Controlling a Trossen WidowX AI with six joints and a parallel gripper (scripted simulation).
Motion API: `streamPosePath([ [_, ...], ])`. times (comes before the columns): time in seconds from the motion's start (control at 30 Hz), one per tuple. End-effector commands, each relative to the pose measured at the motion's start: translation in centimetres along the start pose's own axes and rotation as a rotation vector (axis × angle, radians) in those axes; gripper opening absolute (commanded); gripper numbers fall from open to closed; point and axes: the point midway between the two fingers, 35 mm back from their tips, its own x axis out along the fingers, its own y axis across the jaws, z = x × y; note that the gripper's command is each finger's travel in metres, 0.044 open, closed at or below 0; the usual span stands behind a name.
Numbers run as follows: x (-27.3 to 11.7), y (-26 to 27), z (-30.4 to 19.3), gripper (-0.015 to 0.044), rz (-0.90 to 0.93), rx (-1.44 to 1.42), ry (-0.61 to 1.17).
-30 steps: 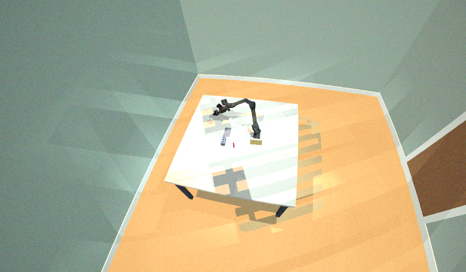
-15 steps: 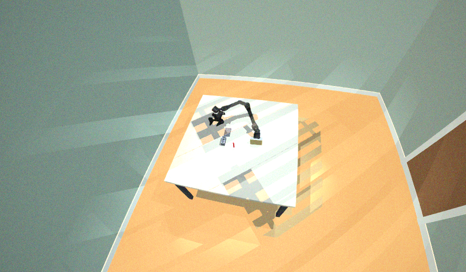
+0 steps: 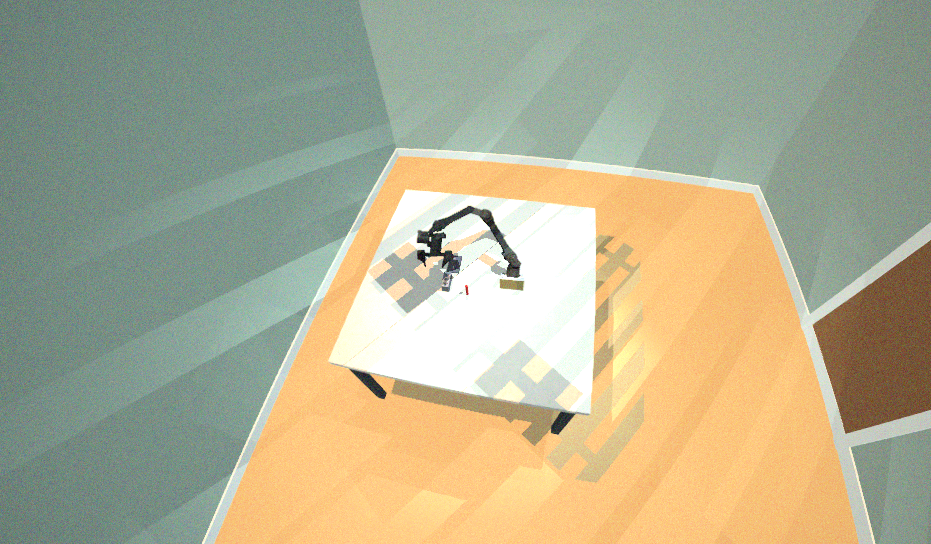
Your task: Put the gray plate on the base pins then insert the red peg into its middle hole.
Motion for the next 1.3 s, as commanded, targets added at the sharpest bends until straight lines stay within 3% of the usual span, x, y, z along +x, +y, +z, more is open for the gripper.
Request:
streamPosePath([
  [0.0,-1.4,-3.1,-5.9,0.0440,-0.185,0.221,-0.178],
  [0.13,-2.1,-4.1,-7.7,0.0440,-0.211,0.293,-0.270],
  [0.57,-2.2,-4.3,-7.9,0.0440,-0.211,0.296,-0.274],
  [0.73,0.9,-5.2,-7.0,0.0440,-0.211,0.296,-0.275],
  [1.27,3.1,-5.5,-6.5,0.0440,-0.211,0.296,-0.275],
])
